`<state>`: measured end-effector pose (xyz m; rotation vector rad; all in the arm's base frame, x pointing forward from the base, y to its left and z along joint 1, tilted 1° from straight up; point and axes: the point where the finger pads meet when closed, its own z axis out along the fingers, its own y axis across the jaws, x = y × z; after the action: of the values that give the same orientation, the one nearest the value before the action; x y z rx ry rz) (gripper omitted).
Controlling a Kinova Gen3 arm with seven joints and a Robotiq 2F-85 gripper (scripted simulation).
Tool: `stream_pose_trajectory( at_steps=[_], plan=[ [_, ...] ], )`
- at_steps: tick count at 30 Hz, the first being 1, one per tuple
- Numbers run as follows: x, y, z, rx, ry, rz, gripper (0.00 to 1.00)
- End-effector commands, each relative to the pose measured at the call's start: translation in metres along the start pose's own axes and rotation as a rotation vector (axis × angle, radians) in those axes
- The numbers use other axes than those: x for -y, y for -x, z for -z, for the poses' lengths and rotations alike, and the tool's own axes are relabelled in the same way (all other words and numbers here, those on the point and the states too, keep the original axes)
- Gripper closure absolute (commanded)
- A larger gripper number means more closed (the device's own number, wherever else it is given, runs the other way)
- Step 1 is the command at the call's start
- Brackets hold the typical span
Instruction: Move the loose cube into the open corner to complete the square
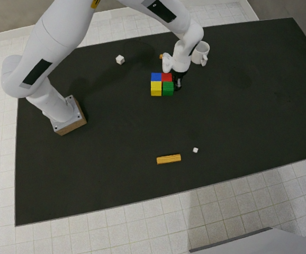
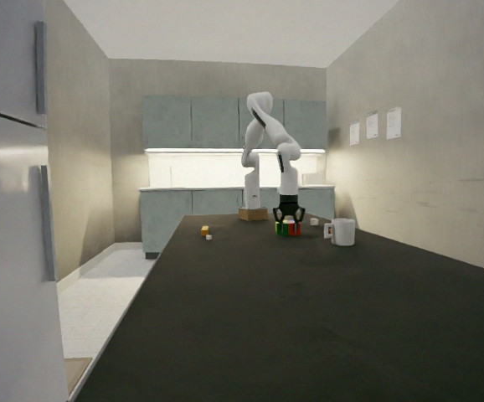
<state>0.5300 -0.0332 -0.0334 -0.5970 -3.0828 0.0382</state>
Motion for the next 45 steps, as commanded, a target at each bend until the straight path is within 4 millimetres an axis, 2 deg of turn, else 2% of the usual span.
stream_pose_trajectory(
  at_steps=[1, 13, 45],
  plan=[
    [0.0, 0.0018, 0.0019, 0.01, 0.001, -0.004, 0.46],
    [0.0003, -0.0042, 0.0018, 0.009, 0.0, -0.004, 0.46],
    [0.0001, -0.0036, 0.0018, 0.01, 0.0, -0.005, 0.46]
  ],
)
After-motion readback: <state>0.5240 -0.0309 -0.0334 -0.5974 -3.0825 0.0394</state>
